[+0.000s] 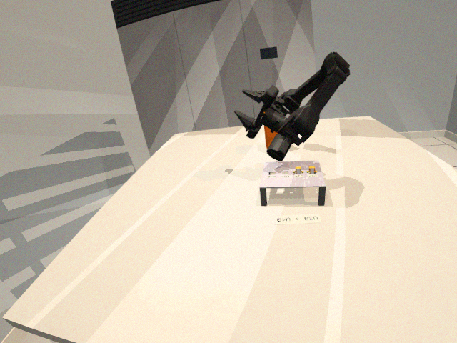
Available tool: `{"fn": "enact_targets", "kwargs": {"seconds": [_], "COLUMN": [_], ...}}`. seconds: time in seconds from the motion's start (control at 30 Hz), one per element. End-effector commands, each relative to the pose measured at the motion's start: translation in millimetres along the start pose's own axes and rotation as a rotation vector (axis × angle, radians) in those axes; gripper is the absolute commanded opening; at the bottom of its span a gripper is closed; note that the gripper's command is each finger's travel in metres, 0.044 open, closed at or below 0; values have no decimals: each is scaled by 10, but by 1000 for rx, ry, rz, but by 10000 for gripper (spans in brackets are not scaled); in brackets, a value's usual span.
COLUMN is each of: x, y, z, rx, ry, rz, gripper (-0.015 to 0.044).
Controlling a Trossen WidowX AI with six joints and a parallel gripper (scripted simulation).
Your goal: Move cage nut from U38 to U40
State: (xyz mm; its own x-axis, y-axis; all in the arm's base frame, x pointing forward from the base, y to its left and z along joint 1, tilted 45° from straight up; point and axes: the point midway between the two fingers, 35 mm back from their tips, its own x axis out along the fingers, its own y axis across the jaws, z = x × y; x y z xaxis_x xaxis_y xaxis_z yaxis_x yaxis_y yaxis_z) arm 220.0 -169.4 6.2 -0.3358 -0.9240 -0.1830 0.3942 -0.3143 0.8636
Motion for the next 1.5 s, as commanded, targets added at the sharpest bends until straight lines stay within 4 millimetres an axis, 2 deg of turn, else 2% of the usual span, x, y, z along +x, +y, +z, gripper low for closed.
{"fn": "enact_targets", "kwargs": {"seconds": [0.0,0.1,0.2,0.33,0.43,0.6,0.73,0.83,1.13,1.17,1.27,1.4,1.47], "x": [2,-10,-112,-382,-661,-1190,-1596,-1788,-1813,-1830,-2005,-2021,-2021], "y": [-12,-175,-367,-536,-564,-360,40,339,386,361,99,74,74], "z": [3,29,13,-92,-216,-468,-648,-716,-723,-732,-803,-808,-808], "rx": [11,169,367,606,751,923,972,956,950,950,949,949,949], "ry": [-6,-94,-219,-406,-562,-849,-1098,-1238,-1258,-1258,-1258,-1259,-1259], "rz": [-14,-207,-453,-776,-1017,-1419,-1736,-1906,-1930,-1930,-1931,-1932,-1932], "gripper": [426,440,440,440,440,440,440,440,440,440,440,440,387]}}
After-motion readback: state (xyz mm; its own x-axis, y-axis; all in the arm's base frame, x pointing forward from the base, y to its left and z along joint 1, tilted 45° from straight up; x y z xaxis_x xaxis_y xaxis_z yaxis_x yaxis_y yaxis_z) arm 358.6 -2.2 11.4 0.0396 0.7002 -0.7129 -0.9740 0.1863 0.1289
